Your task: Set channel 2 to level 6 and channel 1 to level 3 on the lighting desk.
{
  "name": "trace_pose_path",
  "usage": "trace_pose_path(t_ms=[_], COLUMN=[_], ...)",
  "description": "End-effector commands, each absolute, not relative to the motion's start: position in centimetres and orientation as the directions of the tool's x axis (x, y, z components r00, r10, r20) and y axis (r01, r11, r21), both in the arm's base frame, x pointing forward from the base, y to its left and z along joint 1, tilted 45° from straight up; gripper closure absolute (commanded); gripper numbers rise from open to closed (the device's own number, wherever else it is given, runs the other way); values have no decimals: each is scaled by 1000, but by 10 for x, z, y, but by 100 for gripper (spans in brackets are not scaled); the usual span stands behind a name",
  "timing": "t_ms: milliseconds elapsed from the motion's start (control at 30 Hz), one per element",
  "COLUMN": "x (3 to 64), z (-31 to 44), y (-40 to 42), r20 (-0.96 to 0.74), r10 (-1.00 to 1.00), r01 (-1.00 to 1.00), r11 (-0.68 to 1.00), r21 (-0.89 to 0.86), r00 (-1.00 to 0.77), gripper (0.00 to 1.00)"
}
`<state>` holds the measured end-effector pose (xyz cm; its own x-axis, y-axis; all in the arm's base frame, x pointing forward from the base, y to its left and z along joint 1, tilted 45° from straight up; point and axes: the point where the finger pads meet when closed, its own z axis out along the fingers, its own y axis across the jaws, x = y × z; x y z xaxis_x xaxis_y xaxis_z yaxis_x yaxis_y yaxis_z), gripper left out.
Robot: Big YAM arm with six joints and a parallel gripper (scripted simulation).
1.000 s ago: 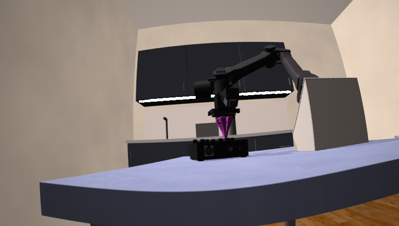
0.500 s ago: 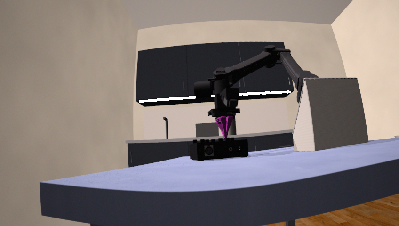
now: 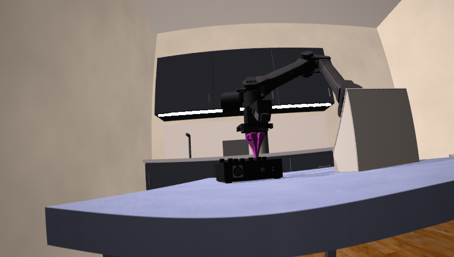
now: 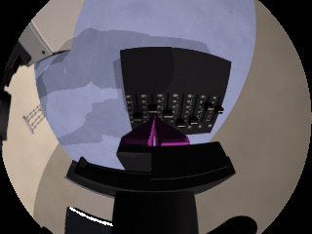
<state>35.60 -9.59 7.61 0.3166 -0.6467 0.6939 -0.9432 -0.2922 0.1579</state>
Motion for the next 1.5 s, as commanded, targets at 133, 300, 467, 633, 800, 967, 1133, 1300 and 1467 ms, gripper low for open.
trace_pose_path(t_ms=[133, 300, 467, 633, 800, 967, 1133, 1300, 1467], x=[355, 355, 355, 353, 354, 354, 355, 370, 369], z=[65, 65, 65, 66, 68, 69, 70, 96, 105], y=[-86, -86, -87, -97, -101, -99, -96, -82, -74], r20=[684, 684, 683, 681, 680, 680, 680, 695, 697], r10=[-648, -648, -648, -651, -653, -650, -650, -651, -651], r01=[-936, -936, -936, -938, -939, -937, -937, -943, -943], r11=[-311, -311, -310, -298, -294, -300, -301, -311, -310], r21=[166, 166, 167, 178, 180, 180, 180, 120, 120], r00=[336, 336, 337, 336, 334, 339, 340, 304, 303], gripper=[100, 100, 100, 100, 100, 100, 100, 100, 100])
